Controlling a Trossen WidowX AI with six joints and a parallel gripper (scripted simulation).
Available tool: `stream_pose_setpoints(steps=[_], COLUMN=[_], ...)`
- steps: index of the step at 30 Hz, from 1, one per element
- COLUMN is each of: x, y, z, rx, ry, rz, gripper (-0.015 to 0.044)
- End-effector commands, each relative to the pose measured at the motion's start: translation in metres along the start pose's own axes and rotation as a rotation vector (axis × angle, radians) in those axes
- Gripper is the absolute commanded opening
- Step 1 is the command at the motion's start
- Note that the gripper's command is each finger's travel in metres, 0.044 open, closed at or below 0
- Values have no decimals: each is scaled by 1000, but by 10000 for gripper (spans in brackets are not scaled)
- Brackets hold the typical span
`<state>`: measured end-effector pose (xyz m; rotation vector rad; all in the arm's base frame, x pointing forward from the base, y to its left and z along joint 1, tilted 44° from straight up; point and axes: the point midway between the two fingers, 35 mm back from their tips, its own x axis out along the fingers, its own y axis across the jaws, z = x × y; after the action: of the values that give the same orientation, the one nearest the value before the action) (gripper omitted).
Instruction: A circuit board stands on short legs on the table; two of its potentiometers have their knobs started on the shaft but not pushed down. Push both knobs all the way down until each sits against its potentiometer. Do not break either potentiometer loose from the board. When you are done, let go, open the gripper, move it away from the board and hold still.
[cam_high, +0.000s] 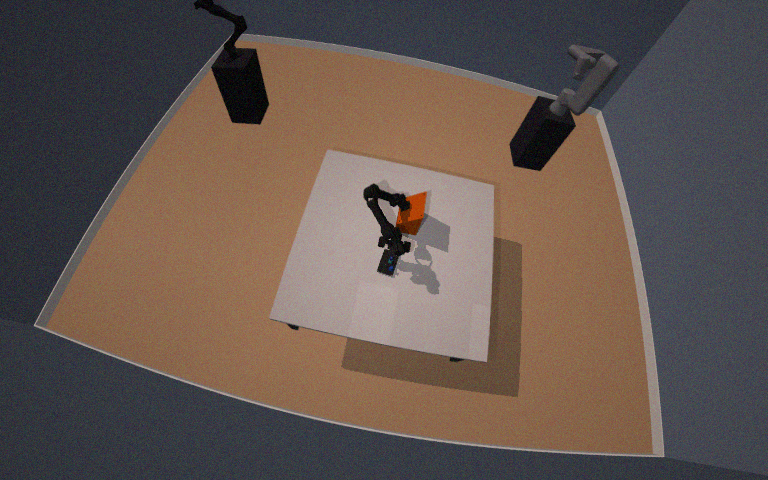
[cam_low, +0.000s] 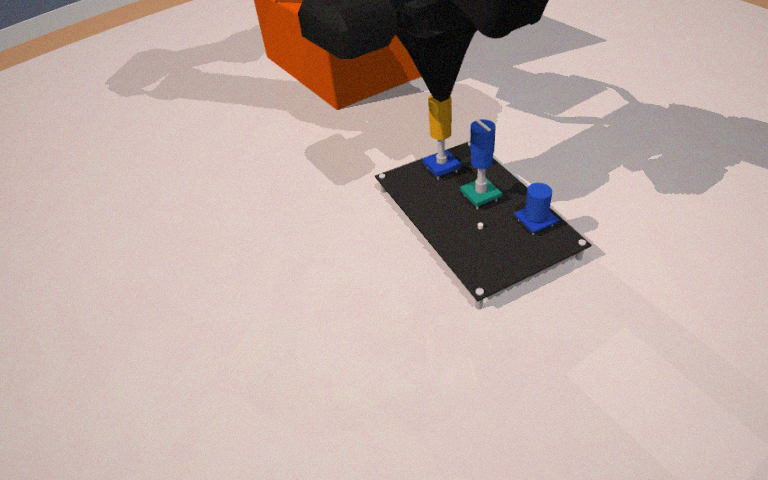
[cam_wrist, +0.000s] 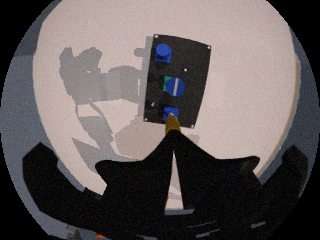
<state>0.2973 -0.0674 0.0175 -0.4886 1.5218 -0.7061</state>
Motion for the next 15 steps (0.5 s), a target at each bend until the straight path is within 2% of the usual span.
stream_pose_setpoints(steps=[1, 15], x=[2, 0], y=[0, 0], z=[-1, -1], rx=[-6, -6], ry=[2, 2], rz=[-4, -4], gripper=[0, 0])
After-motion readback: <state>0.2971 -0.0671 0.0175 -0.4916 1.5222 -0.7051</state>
